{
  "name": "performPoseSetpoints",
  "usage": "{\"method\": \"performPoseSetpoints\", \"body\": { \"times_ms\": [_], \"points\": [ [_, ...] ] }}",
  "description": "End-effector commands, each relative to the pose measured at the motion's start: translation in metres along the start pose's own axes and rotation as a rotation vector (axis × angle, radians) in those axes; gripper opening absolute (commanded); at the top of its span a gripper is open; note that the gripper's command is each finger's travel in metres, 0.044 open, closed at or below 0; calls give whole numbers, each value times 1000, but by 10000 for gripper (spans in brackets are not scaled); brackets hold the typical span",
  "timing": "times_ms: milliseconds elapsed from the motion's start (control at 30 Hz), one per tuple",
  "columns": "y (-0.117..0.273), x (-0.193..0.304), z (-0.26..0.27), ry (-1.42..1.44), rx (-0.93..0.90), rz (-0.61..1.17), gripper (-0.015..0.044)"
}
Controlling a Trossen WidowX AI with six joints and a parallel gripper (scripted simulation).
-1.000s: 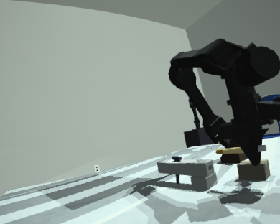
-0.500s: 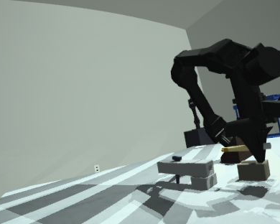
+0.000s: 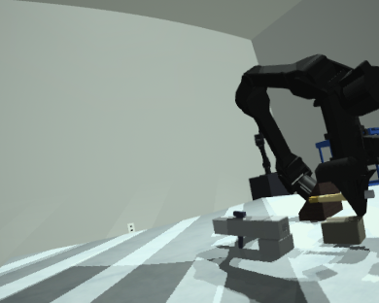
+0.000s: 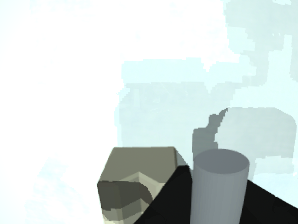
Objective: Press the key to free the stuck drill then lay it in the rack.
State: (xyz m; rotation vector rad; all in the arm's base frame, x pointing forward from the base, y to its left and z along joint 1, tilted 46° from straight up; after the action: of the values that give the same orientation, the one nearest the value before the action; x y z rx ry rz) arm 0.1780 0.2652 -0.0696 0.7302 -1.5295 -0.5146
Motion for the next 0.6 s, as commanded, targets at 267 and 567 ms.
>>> {"method": "performPoseSetpoints", "body": {
  "times_ms": [267, 567],
  "points": [
    [2, 3, 21, -6, -2, -4, 0],
    [-8, 3, 27, -6, -2, -4, 0]
  ]
}}
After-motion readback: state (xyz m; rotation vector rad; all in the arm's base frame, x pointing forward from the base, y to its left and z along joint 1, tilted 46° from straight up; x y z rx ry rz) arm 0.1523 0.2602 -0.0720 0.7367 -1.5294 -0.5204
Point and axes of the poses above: the point midway between the two fingers, 35 mm back from their tips, its own y axis back along the fingers, its own z axis across the jaws, x = y × z, the point moved 8 cm from there along y, back along the fingers, and after that the axes turned 12 degrees about -y, right-handed, at the moved point
